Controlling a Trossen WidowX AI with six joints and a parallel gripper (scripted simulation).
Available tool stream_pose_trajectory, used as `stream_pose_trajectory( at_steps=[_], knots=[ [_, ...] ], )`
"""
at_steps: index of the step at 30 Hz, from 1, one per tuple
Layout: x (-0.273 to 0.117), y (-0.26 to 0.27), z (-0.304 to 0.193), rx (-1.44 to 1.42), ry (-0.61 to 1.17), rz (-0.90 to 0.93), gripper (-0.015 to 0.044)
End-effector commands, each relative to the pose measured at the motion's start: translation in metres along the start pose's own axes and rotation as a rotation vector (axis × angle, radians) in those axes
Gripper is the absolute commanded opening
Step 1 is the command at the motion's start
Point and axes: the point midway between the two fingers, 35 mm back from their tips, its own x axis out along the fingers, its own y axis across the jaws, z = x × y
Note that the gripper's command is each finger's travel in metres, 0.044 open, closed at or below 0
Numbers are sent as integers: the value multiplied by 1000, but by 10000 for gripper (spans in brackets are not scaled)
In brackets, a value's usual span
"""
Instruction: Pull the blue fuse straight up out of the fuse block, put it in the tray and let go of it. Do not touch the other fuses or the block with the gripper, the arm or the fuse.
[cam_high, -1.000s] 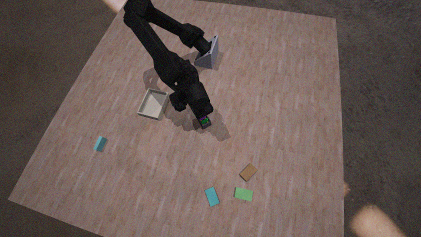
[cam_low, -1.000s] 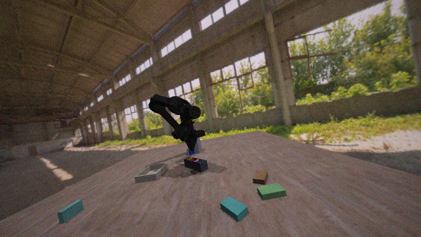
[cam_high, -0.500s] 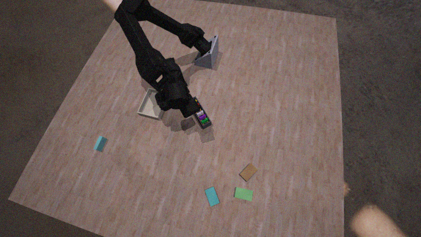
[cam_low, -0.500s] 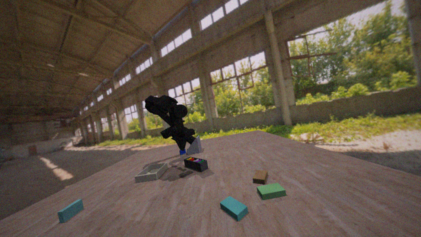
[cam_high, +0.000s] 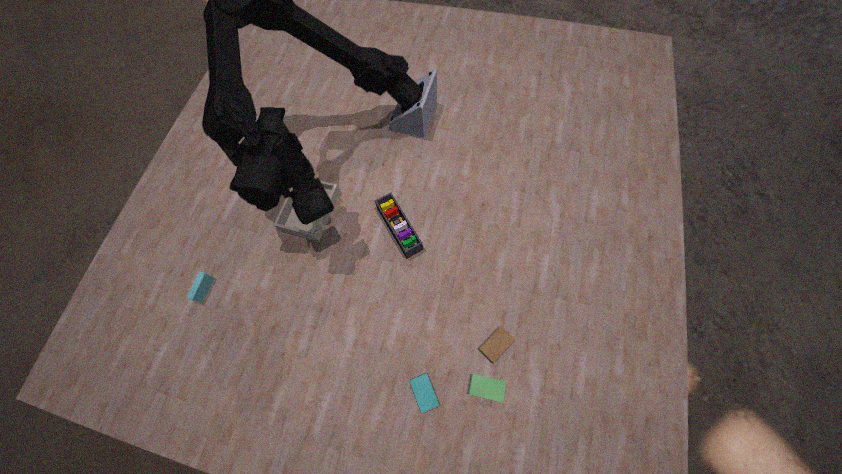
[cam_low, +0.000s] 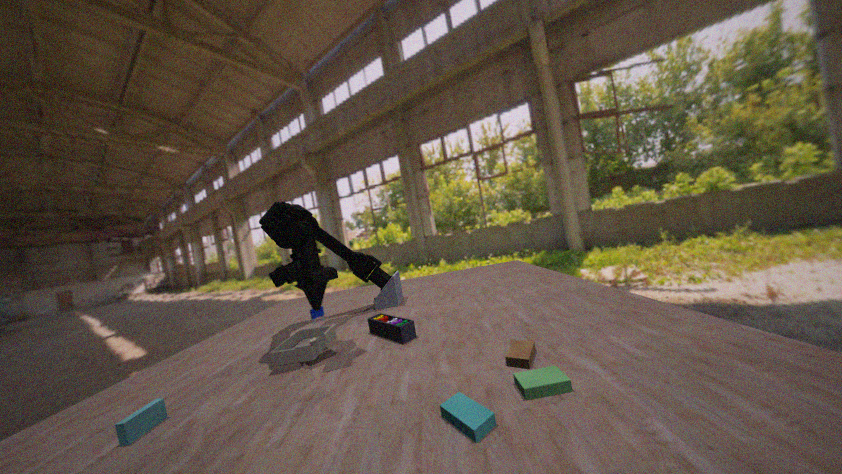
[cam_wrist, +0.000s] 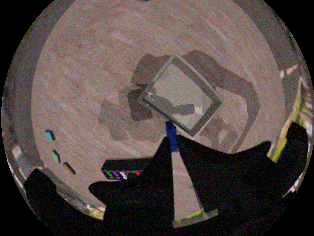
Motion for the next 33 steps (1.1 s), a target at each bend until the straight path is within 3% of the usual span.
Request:
stream_pose_trajectory(
  at_steps=[1, 33],
  knots=[
    [-1, -23, 16, 2, -8, -9, 0],
    [39, -41, 28, 3, -14, -18, 0]
  ],
)
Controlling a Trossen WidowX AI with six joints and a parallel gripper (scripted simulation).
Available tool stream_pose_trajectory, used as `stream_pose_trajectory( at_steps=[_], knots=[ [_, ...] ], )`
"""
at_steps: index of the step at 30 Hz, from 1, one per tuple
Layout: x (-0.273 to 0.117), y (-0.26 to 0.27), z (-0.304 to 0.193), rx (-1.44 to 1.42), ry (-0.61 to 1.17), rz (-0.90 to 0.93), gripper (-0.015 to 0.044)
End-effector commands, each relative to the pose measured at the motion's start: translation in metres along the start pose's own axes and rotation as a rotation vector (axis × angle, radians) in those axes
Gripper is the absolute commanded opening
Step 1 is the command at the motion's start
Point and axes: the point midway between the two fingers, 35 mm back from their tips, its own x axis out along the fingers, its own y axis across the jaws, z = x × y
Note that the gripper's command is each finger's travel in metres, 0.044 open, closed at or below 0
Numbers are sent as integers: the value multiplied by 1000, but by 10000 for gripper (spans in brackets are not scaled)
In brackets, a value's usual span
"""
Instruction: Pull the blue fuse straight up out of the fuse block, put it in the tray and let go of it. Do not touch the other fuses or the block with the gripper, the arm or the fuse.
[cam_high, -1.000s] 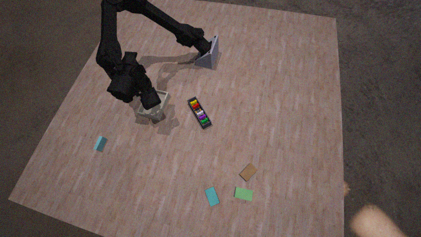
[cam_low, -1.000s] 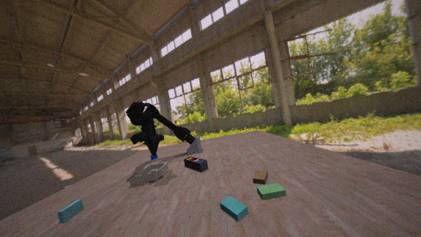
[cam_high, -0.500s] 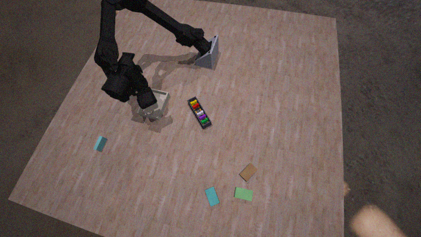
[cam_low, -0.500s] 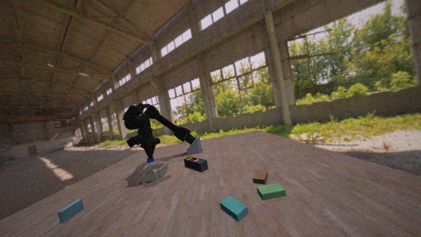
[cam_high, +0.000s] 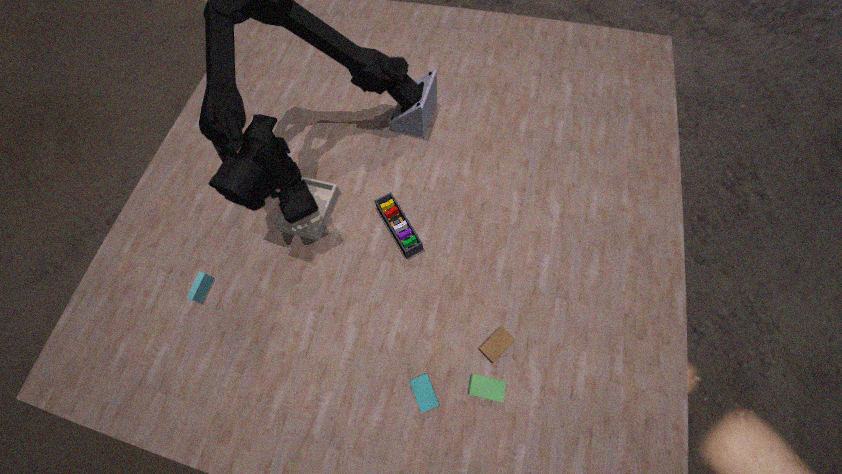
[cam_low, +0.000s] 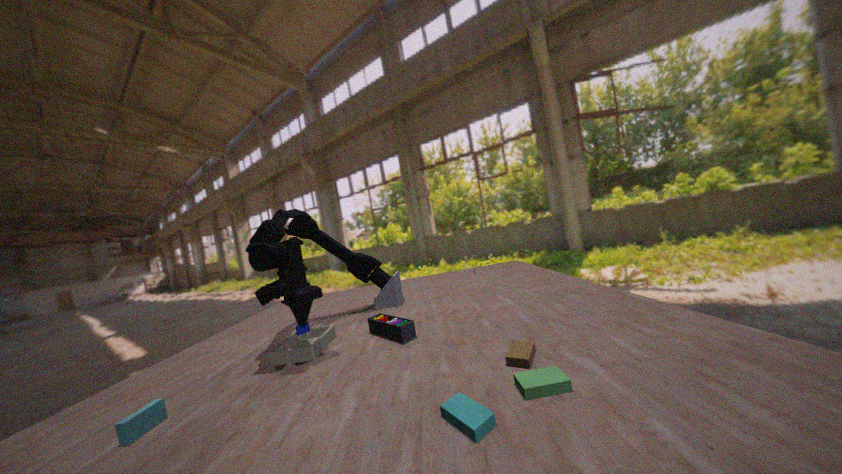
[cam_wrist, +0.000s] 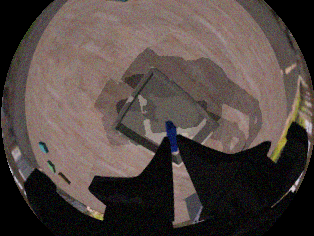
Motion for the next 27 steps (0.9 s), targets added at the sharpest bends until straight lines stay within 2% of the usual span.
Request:
stream_pose_trajectory(
  at_steps=[1, 14, 18, 27],
  knots=[
    [4, -1, 0, -3, 0, -5, 0],
    [-1, 0, 0, 0, 1, -1, 330],
    [-34, -1, -1, -3, 1, -4, 330],
    [-36, -1, -1, -4, 1, -4, 330]
  ],
)
